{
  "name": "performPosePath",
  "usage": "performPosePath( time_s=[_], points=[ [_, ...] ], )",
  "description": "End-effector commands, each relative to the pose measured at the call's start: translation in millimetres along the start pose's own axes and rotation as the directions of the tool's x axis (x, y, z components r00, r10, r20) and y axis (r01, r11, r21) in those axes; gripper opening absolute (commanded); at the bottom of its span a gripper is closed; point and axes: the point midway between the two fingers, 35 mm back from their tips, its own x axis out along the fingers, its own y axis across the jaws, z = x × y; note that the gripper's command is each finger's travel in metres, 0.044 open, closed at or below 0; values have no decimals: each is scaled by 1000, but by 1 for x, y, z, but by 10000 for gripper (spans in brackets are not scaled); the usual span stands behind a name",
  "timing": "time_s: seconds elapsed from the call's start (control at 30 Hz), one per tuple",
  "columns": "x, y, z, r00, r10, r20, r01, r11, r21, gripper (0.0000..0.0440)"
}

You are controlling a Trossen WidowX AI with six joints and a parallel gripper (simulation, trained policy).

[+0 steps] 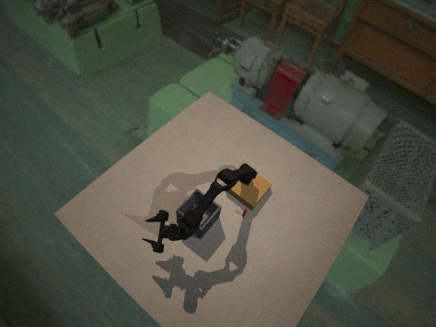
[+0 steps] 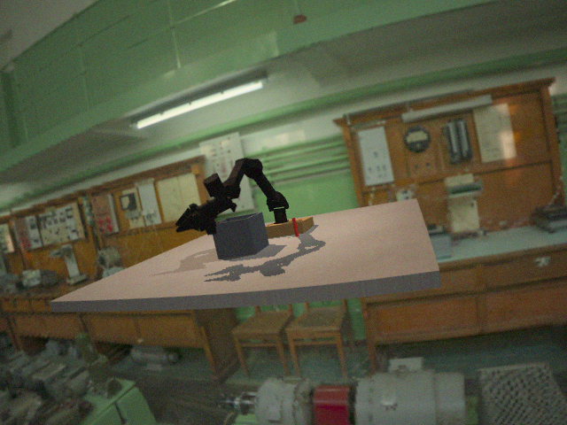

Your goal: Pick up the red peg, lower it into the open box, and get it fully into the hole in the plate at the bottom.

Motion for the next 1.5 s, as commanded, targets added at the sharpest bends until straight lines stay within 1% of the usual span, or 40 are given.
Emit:
performPosePath(
  time_s=[0.0,0.03,0.07,0.3,0.43,0.6,0.83,1.03,1.27,1.47],
  points=[
    [2,2,1,1000,-1,8,1,1000,28,423],
    [2,3,2,1000,-6,16,5,998,62,438],
    [2,2,2,1000,-13,23,11,995,95,440],
    [-3,1,7,996,-62,66,37,944,327,440],
    [-7,-1,10,991,-91,94,39,892,451,440],
    [-14,-4,15,983,-129,131,26,805,593,440],
    [-28,-8,22,965,-184,188,-23,652,758,440],
    [-43,-13,29,942,-233,242,-97,501,860,440],
    [-66,-17,38,905,-290,310,-216,316,924,440],
    [-90,-20,45,865,-337,371,-337,158,928,440]
  ],
)
